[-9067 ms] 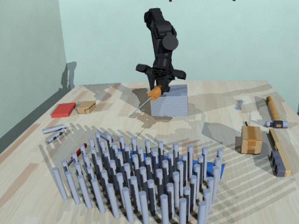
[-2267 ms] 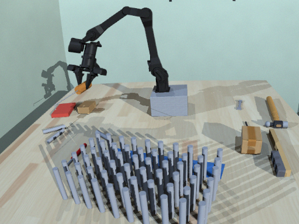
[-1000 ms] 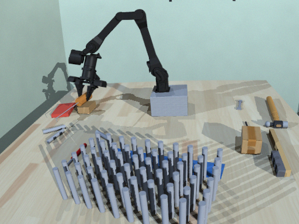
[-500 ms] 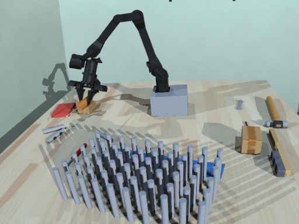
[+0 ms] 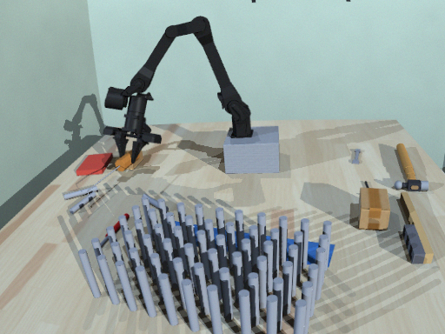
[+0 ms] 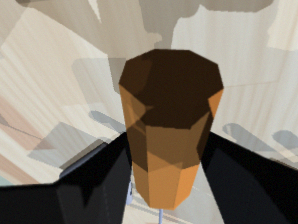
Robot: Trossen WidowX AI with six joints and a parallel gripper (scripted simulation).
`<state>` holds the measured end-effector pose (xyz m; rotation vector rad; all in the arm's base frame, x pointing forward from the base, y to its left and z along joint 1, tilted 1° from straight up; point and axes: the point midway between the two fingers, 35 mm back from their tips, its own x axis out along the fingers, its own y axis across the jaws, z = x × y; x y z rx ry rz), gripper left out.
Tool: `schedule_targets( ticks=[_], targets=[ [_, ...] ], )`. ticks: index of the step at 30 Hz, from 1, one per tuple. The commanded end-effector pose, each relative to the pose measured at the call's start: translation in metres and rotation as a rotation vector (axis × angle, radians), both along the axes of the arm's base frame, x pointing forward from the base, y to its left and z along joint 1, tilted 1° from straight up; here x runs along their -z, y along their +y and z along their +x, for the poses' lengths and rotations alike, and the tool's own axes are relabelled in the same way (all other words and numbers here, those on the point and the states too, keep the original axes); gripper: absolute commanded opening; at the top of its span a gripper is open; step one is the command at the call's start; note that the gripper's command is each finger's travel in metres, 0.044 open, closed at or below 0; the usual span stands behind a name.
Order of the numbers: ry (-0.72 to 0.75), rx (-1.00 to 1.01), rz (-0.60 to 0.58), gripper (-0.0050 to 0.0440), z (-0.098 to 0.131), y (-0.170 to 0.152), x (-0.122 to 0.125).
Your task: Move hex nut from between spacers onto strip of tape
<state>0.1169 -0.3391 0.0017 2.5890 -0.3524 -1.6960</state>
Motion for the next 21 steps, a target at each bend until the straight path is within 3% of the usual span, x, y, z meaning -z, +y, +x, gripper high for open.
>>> schedule_targets(
  ticks=[1,21],
  targets=[
    [-0.007,0.004,-0.015,-0.005,0.0,-0.002,0.002],
    [-0.006,0.003,-0.014,-0.005,-0.001,0.004,0.032]
  ],
)
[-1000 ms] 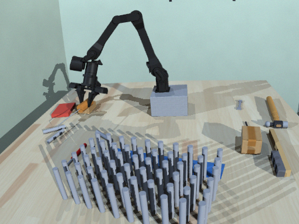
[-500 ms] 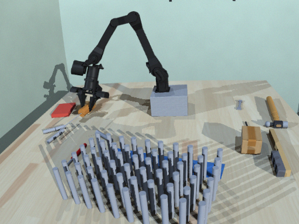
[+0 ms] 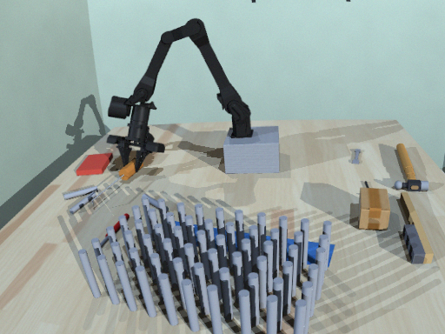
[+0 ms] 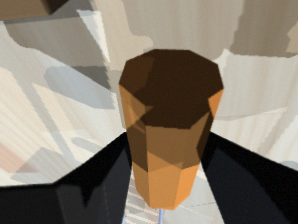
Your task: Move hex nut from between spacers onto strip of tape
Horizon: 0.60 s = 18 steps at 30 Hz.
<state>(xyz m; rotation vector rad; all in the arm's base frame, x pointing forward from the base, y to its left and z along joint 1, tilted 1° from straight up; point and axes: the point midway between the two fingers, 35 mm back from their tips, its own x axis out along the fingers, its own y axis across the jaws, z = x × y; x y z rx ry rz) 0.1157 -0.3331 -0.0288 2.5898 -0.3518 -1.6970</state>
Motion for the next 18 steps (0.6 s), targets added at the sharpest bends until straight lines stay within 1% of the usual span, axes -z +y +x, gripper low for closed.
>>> schedule_targets(
  ticks=[1,13,14,18],
  targets=[
    [-0.007,0.003,-0.016,-0.005,0.0,-0.001,0.003],
    [-0.006,0.003,-0.015,-0.005,0.0,0.003,0.017],
    [-0.009,0.001,-0.033,0.0024,0.0,-0.002,0.008],
    [-0.009,0.001,-0.033,0.012,0.0,-0.002,0.008]
  ],
)
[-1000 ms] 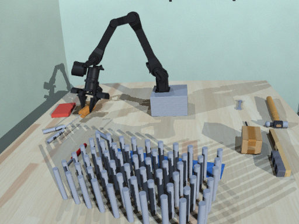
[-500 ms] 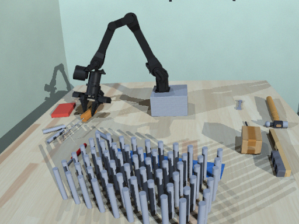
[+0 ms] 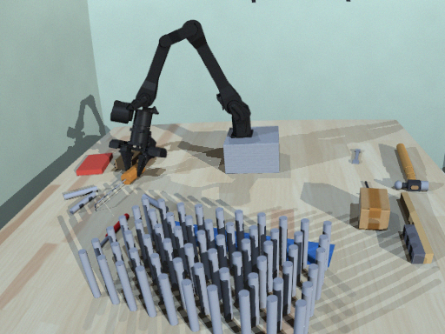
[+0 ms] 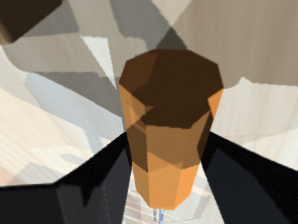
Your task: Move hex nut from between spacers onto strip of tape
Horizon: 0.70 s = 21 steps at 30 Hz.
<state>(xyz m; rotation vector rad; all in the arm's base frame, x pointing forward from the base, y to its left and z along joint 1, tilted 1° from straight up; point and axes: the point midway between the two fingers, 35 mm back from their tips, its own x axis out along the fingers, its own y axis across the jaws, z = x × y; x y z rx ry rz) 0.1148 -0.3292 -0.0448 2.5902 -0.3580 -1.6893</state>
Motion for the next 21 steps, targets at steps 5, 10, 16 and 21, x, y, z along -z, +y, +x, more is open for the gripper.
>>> schedule_targets(
  ticks=[5,10,16,21],
  targets=[
    [-0.005,0.0,-0.027,0.024,0.001,-0.0063,-0.0082],
    [-0.005,0.0,-0.027,0.028,0.001,-0.0063,-0.0082],
    [-0.005,0.0,-0.027,0.028,0.001,-0.0063,-0.0082],
    [-0.006,0.0,-0.038,0.028,-0.0005,-0.0073,-0.014]
  ],
)
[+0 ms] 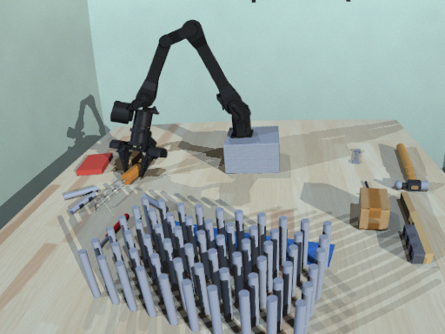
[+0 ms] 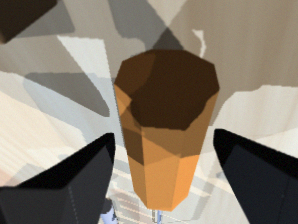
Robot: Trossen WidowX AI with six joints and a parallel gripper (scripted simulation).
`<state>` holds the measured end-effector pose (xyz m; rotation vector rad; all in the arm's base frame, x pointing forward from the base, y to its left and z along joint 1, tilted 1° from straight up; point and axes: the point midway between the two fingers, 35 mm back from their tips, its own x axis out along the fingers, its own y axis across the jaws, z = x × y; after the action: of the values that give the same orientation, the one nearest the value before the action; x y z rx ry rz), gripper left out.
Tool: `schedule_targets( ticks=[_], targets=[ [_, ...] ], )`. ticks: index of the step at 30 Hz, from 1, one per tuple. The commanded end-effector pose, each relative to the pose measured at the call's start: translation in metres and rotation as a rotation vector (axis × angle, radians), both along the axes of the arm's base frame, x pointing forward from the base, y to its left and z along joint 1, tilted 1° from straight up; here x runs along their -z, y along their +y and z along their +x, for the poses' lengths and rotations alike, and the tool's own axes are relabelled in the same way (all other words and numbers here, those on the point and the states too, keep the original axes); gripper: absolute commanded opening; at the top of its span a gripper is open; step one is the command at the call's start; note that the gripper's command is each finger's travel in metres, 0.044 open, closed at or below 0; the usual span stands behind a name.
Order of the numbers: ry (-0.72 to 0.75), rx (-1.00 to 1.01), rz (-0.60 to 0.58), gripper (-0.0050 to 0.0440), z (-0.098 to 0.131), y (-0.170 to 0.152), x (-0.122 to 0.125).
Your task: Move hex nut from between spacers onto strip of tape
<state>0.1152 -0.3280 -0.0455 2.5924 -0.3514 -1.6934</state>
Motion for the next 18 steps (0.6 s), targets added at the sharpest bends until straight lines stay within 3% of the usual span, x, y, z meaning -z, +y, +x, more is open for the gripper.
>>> schedule_targets(
  ticks=[1,18],
  targets=[
    [-0.007,0.001,-0.044,0.028,-0.002,-0.009,-0.016],
    [-0.008,0.001,-0.046,0.028,-0.011,-0.003,-0.038]
  ],
)
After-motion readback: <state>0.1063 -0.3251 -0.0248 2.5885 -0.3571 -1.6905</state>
